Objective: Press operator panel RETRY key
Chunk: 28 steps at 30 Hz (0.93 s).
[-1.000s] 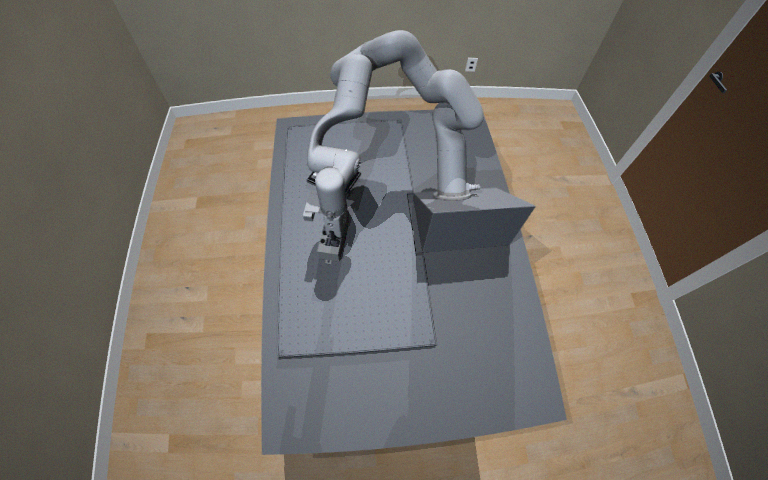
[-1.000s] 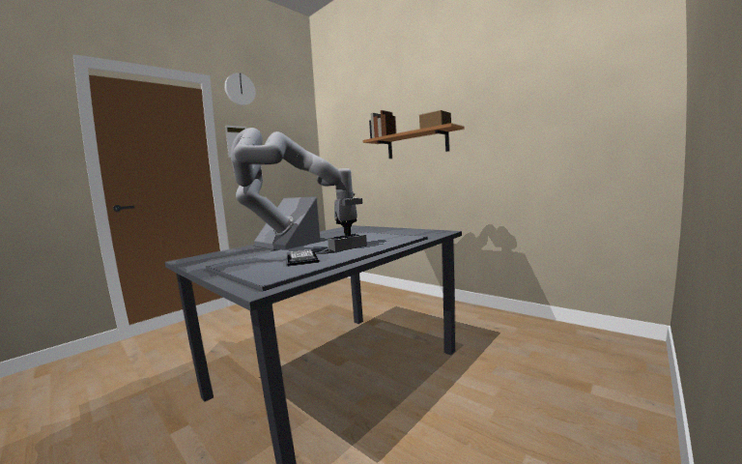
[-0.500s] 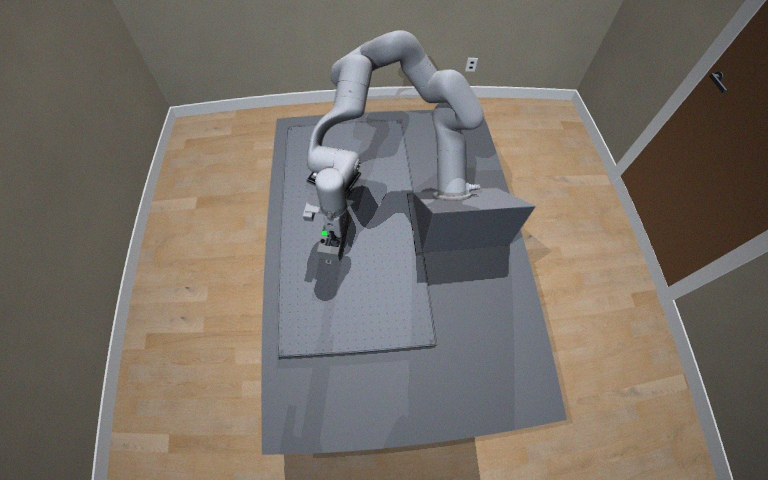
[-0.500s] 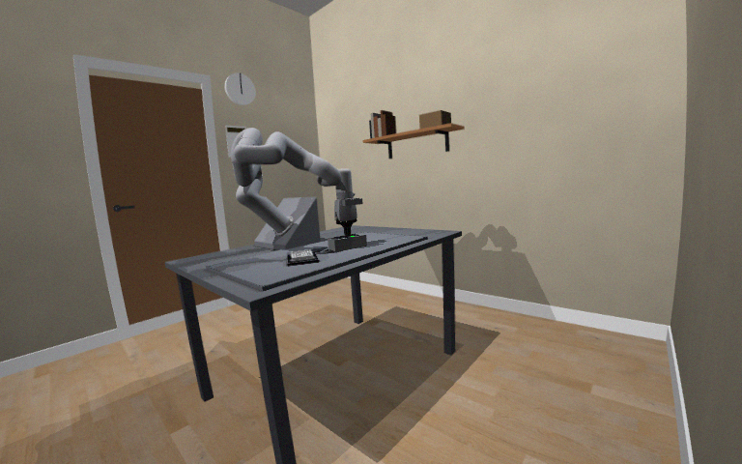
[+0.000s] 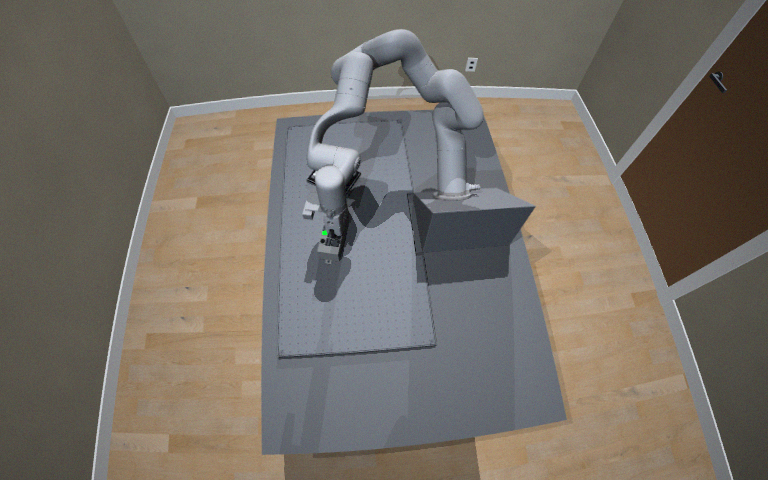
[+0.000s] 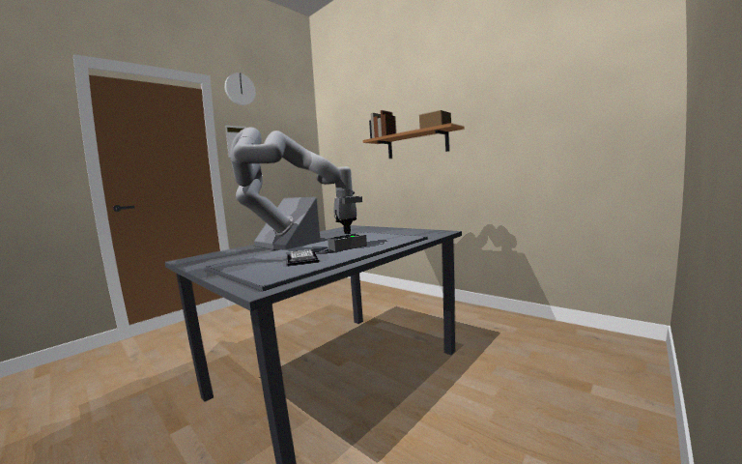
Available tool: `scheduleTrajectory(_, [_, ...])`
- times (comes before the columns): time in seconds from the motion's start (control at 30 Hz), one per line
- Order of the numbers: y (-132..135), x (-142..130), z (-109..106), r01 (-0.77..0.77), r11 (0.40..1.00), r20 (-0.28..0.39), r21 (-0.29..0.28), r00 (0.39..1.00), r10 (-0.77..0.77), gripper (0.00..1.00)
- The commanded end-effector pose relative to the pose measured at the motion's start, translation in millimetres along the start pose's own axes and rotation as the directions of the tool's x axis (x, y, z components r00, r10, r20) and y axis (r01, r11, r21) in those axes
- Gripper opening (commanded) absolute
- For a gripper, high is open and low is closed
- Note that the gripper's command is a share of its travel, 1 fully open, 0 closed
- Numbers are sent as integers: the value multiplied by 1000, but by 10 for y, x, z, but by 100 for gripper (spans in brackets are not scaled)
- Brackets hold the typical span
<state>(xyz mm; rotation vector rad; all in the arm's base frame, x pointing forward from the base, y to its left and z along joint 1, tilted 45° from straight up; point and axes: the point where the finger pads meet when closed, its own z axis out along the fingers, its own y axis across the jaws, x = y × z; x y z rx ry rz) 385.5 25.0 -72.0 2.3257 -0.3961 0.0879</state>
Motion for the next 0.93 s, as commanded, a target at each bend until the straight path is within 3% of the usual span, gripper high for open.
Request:
scheduleTrajectory(0.0, [-18, 8, -96, 0, 1000, -4, 5, 1000, 0, 0])
scheduleTrajectory(0.9, [-16, 7, -446, 0, 1000, -4, 5, 1000, 0, 0])
